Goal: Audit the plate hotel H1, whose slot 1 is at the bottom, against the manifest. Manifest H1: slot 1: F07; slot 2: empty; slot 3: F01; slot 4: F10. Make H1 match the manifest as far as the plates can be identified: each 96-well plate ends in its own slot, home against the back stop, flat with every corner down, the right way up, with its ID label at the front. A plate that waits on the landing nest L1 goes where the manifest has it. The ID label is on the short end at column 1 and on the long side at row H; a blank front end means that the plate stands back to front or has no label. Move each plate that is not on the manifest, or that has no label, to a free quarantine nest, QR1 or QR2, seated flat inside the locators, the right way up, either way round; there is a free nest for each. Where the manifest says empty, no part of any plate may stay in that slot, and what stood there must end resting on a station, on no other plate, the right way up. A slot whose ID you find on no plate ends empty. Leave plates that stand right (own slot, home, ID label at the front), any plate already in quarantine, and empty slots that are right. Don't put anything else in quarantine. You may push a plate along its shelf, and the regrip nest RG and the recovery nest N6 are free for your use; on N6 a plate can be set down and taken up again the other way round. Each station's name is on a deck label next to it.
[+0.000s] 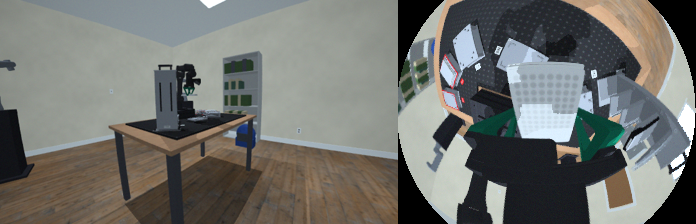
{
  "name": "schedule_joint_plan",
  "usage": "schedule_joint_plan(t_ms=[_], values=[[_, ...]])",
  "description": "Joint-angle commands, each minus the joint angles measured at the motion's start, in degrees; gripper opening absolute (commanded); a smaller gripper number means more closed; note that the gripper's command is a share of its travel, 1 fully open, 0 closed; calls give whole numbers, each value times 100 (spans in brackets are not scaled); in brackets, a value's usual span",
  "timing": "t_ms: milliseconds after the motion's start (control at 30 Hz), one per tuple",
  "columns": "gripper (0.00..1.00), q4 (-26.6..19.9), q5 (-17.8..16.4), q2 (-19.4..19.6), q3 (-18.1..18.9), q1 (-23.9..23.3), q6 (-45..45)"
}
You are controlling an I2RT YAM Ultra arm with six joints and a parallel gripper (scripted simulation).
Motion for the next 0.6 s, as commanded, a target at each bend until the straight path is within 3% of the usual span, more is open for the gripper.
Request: schedule_joint_plan(t_ms=[0, 367, 567], values=[[86, 25, 2, -139, 8, 53, -157], [86, 43, 31, -260, -139, 747, -514], [86, 45, 32, -263, -144, 765, -879]])
